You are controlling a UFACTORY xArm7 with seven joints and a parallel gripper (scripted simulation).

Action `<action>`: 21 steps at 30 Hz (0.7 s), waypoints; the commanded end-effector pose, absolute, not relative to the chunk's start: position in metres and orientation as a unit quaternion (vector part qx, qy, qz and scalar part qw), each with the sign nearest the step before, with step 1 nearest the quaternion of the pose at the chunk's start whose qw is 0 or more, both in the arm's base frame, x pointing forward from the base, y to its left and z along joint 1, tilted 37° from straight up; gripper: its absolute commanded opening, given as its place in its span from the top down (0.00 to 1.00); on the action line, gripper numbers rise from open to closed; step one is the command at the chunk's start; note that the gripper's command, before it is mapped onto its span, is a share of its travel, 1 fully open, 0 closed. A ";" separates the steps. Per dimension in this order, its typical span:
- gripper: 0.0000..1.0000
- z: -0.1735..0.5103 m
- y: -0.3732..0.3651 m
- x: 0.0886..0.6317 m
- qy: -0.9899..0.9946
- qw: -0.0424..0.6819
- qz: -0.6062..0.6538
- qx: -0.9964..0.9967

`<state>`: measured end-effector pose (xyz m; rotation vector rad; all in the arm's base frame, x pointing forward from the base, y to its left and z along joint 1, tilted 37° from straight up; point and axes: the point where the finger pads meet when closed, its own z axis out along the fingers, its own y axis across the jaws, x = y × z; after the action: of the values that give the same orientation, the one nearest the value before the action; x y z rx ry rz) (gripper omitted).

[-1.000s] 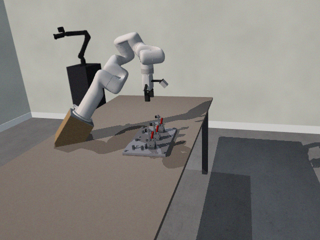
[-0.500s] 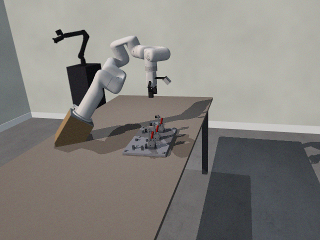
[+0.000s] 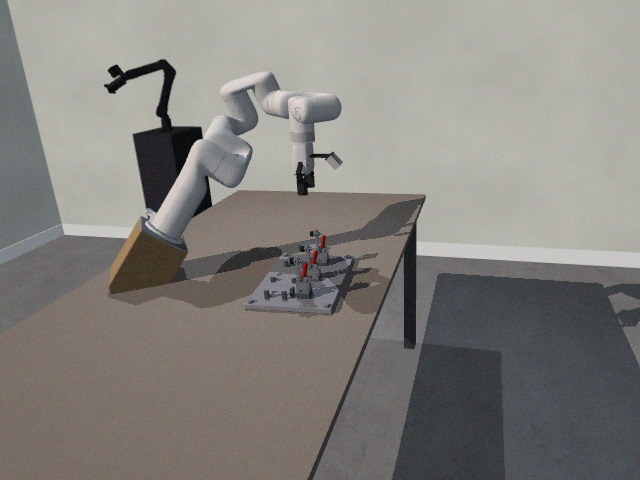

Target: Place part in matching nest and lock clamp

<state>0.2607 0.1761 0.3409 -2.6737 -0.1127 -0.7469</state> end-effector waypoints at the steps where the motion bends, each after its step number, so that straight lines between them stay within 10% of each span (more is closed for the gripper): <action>1: 0.00 0.342 0.176 0.261 -0.040 0.181 -0.265 -0.946; 21: 0.00 0.342 0.176 0.261 0.080 0.213 -0.240 -0.944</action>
<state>0.2607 0.1761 0.3409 -2.6371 0.1309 -0.6881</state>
